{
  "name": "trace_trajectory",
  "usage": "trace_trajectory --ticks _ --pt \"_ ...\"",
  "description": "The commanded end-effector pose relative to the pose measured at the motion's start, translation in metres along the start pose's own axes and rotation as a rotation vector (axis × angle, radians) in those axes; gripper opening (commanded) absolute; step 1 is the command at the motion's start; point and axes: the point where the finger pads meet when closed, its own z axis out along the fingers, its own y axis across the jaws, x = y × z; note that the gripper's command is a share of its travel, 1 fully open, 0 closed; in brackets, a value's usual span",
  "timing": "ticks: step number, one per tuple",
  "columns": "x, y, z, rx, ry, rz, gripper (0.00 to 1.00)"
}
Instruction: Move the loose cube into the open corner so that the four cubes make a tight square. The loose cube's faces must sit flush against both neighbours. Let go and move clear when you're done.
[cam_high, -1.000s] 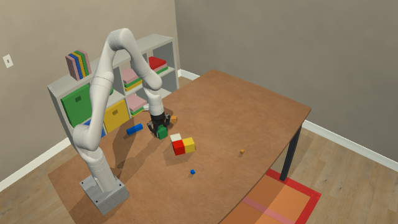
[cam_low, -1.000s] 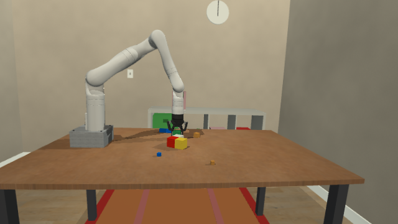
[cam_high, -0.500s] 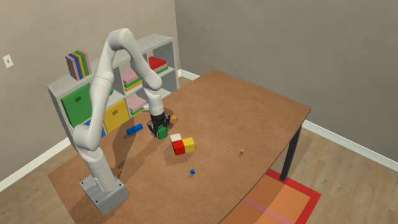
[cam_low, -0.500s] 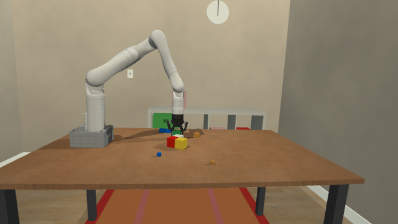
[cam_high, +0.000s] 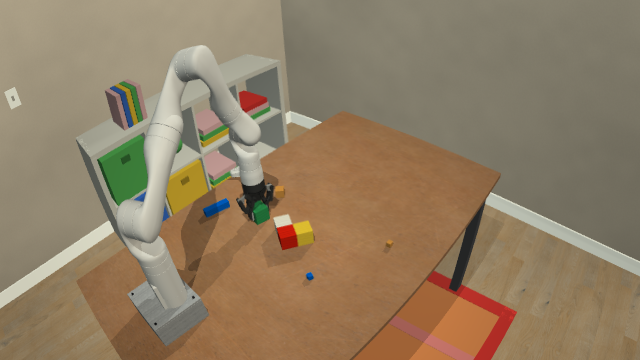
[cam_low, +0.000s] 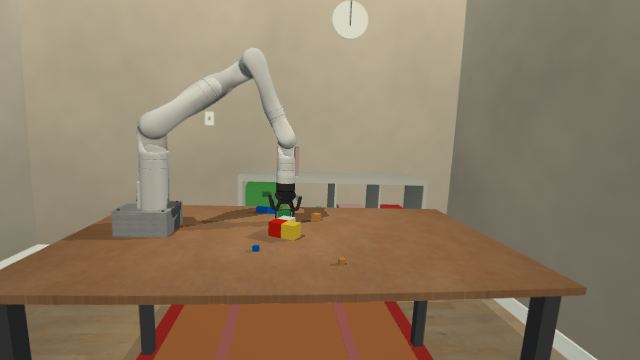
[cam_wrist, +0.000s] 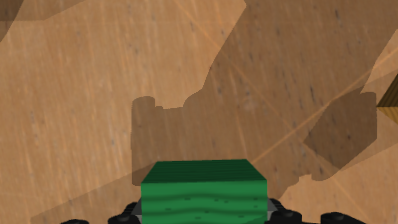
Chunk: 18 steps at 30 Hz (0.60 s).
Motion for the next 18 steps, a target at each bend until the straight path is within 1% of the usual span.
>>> trace_trajectory --ticks 1,10,12,18 --pt "0.0 0.001 -0.002 -0.002 0.001 0.0 0.1" --pt "0.0 0.001 -0.013 -0.002 0.001 0.0 0.1" --pt "0.0 0.001 -0.013 -0.002 0.001 0.0 0.1" --pt "0.0 0.001 -0.025 -0.002 0.001 0.0 0.1"
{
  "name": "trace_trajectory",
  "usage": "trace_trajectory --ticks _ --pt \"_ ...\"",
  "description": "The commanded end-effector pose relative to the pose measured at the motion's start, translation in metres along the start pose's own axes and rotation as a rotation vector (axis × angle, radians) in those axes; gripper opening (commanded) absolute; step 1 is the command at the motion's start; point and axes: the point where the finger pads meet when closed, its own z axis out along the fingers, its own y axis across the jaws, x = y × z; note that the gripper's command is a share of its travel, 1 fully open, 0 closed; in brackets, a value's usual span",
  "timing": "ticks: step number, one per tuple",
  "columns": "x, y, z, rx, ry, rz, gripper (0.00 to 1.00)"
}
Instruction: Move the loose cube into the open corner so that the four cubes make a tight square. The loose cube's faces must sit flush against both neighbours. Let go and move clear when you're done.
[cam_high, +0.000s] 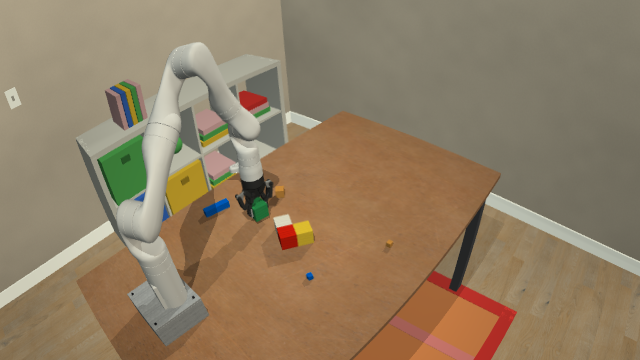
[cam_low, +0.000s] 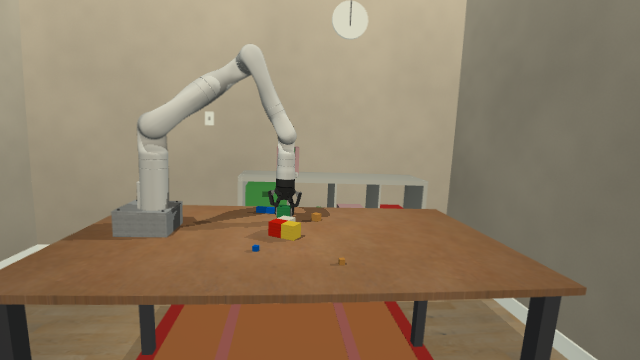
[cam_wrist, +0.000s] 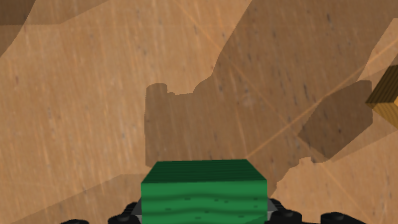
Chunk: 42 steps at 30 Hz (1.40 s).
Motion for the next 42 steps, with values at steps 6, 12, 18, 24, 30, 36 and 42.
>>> trace_trajectory --ticks 6,12,18,24,30,36,42 --pt "0.002 0.002 -0.024 -0.008 0.006 -0.001 0.1" --pt "0.002 0.002 -0.034 -0.008 0.006 -0.001 0.1" --pt "0.002 0.002 -0.047 -0.008 0.006 -0.001 0.1" --pt "0.002 0.002 -0.057 -0.008 0.006 -0.001 0.1" --pt "0.002 0.002 -0.061 -0.008 0.006 -0.001 0.1" --pt "0.002 0.002 -0.065 -0.008 0.006 -0.001 0.1" --pt "0.002 0.002 -0.065 -0.008 0.006 0.0 0.1"
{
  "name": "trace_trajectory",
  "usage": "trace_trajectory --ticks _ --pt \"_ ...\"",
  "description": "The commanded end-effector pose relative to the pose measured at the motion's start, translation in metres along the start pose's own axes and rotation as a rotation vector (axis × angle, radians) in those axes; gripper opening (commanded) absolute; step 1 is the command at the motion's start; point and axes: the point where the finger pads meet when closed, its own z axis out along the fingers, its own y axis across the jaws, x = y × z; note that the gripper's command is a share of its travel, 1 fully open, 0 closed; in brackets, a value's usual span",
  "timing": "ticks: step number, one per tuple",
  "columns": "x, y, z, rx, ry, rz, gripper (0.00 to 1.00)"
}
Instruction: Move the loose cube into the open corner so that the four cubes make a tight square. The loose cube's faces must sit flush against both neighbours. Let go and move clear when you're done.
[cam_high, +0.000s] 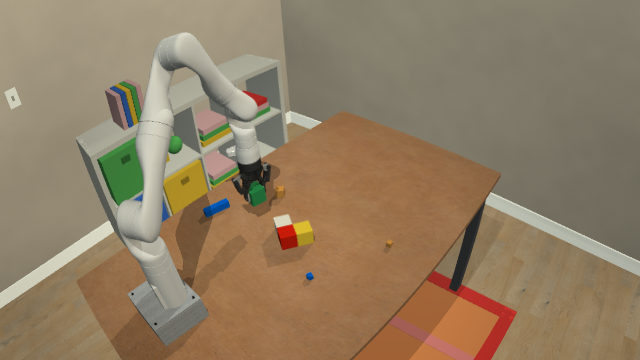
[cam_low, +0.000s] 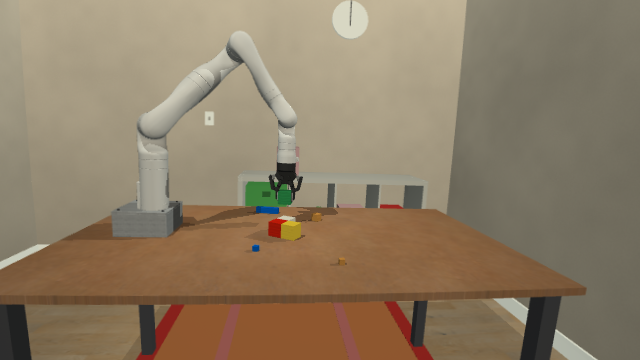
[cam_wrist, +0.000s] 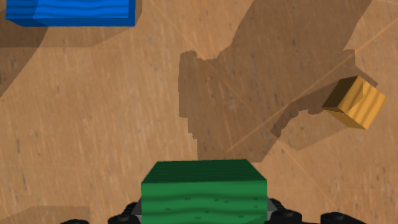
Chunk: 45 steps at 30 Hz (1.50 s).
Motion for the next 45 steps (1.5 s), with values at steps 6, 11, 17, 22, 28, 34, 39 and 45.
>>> trace_trajectory --ticks 6,11,17,22,28,34,39,45 --pt "-0.026 0.029 -0.001 -0.002 0.001 0.082 0.1" --pt "-0.075 0.068 -0.002 -0.002 0.002 0.3 0.1" --pt "-0.135 0.107 -0.002 -0.002 0.002 0.376 0.1" --pt "-0.148 0.116 -0.001 -0.002 0.002 0.376 0.1" --pt "-0.148 0.116 -0.001 -0.002 0.002 0.376 0.1" --pt "-0.148 0.116 -0.001 -0.002 0.002 0.376 0.1" --pt "-0.148 0.116 -0.001 -0.002 0.002 0.376 0.1" --pt "-0.148 0.116 -0.001 -0.002 0.002 0.376 0.1"
